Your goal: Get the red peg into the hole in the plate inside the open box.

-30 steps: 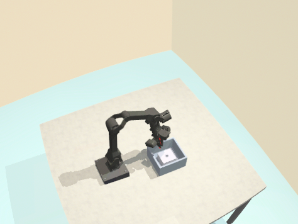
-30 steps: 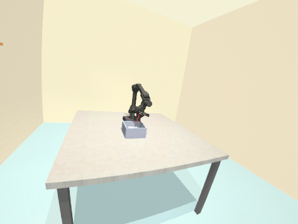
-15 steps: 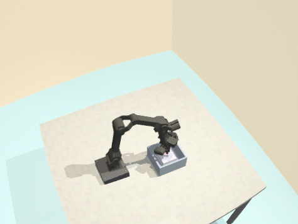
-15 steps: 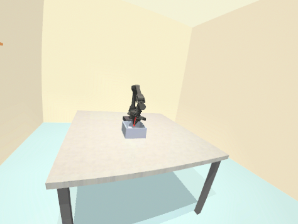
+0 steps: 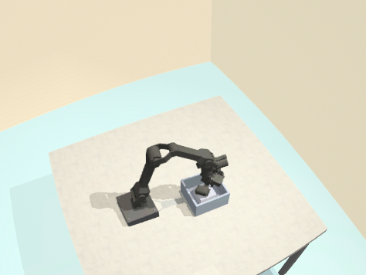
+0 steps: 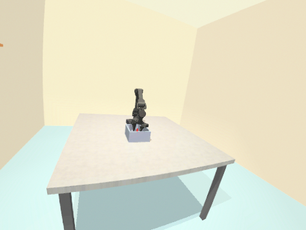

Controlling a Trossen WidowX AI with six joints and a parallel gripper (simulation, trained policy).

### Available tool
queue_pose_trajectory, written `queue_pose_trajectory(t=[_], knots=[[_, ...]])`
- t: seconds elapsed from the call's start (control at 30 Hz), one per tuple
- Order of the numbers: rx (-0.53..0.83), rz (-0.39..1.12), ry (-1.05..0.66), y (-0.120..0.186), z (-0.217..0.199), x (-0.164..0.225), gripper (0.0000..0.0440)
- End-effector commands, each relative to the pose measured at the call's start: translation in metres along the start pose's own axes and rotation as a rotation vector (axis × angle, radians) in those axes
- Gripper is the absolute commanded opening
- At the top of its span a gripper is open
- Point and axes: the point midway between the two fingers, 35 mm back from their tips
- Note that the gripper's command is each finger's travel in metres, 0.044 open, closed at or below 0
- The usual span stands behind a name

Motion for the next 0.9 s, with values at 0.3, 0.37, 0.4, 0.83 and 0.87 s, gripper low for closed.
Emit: queue_pose_trajectory(t=[0.3, 0.37, 0.4, 0.83, 0.87], knots=[[-0.149, -0.018, 0.041, 0.025, 0.035, -0.045, 0.044], [-0.174, -0.027, 0.049, 0.03, 0.042, -0.051, 0.044], [-0.186, -0.032, 0.052, 0.032, 0.045, -0.054, 0.044], [-0.225, -0.05, 0.066, 0.04, 0.056, -0.064, 0.044], [-0.225, -0.05, 0.066, 0.04, 0.056, -0.064, 0.044]])
Point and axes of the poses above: the point midway between the two fingers, 35 mm back from their tips, its own y axis back along the fingers, its own z axis across the jaws, x = y × z, and after that the axes turned 14 degrees about y, right-handed
